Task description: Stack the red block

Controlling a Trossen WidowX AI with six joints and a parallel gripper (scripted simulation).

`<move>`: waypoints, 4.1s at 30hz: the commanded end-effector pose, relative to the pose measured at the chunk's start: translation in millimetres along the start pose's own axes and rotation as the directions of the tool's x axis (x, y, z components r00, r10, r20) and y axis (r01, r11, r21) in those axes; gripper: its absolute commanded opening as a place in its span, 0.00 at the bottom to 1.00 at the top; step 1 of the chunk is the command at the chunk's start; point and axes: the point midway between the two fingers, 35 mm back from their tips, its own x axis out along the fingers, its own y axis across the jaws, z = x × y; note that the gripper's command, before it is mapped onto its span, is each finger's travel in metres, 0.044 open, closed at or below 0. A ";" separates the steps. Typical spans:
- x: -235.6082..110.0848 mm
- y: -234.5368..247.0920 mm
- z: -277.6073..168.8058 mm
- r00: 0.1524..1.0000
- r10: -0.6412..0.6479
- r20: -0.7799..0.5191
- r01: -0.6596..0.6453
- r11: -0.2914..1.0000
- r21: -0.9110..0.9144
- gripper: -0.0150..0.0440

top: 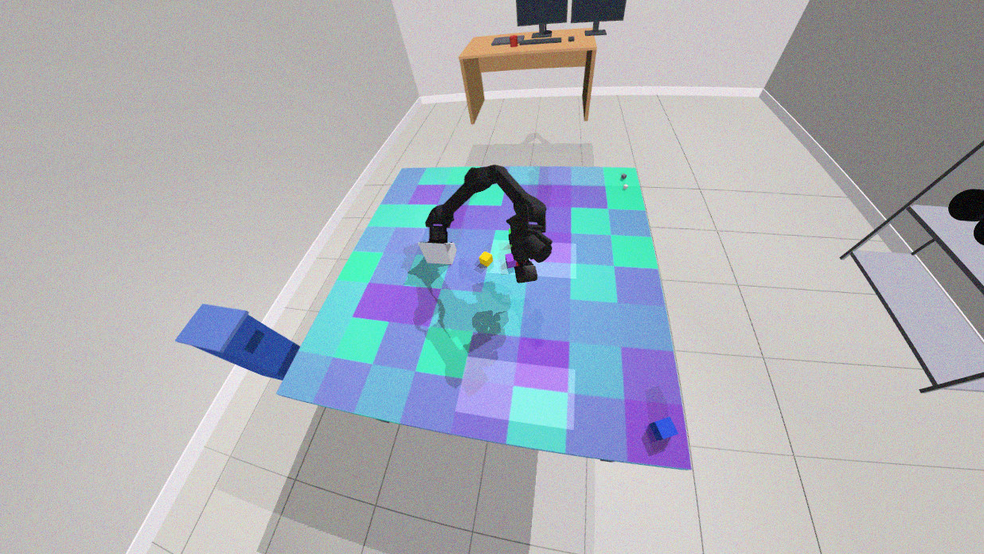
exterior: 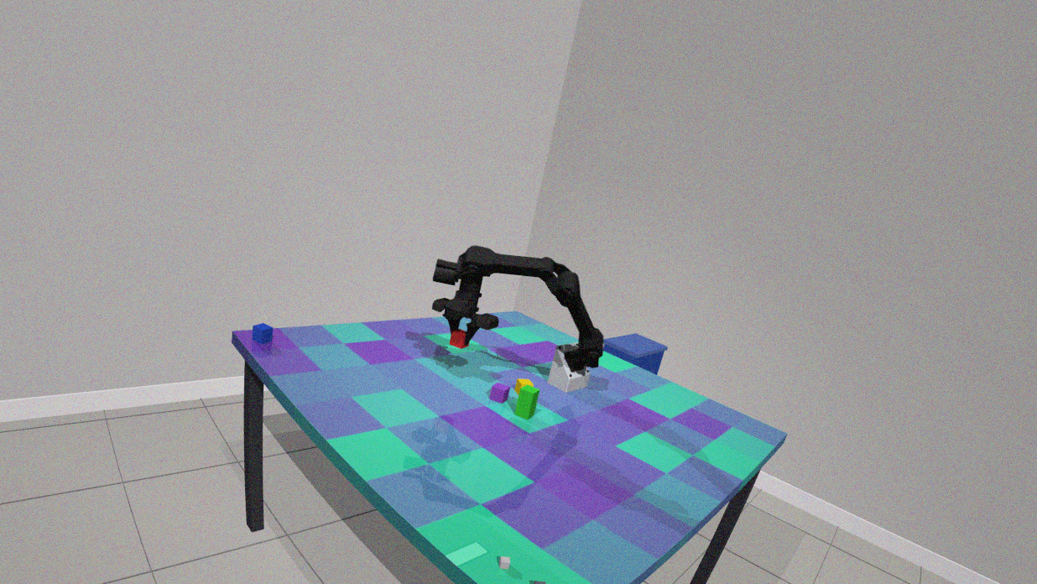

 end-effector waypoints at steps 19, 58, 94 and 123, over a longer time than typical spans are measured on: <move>-8.9 114.2 25.7 1.000 -0.003 0.000 0.003 1.000 -0.002 0.25; 24.9 236.2 1.3 1.000 0.016 0.001 -0.016 1.000 -0.001 0.25; 41.4 236.5 0.8 1.000 0.015 -0.001 -0.015 1.000 -0.004 0.48; 41.4 236.5 0.8 1.000 0.015 -0.001 -0.015 1.000 -0.004 1.00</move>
